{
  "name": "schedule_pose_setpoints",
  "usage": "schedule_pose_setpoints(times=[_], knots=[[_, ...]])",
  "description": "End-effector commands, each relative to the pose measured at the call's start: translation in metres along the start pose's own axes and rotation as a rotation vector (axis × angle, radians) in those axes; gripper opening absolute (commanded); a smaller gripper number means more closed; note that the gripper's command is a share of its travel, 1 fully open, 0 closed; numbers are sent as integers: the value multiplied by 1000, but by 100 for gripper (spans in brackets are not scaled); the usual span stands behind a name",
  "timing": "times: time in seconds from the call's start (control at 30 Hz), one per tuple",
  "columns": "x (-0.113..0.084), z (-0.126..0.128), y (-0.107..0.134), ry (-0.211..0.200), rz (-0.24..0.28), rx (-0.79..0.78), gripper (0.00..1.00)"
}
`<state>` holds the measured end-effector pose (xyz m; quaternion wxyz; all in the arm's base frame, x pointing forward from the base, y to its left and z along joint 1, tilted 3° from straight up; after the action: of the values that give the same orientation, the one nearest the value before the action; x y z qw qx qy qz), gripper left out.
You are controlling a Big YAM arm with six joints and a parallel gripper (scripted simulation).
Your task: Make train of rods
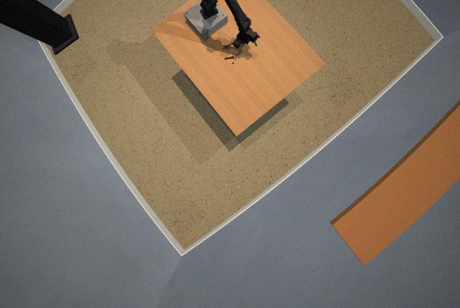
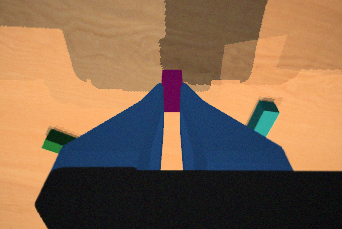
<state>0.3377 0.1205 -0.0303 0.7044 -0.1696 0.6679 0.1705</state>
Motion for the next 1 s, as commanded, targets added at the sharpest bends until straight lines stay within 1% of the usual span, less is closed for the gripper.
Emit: schedule_pose_setpoints(times=[0.0, 0.97], knots=[[-4, 2, -2, -21, -7, -5, 5], [-4, 5, -4, -22, -8, -3, 5]])
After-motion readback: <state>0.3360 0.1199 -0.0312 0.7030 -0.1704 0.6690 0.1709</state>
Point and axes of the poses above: the point where the finger pads meet when closed, its own x axis out along the fingers, its own z axis across the jaws, y = z × x, the point moved 1 cm from there along -x, back along the fingers, and after that the axes turned 5 degrees about -x, right-handed, at the moved point
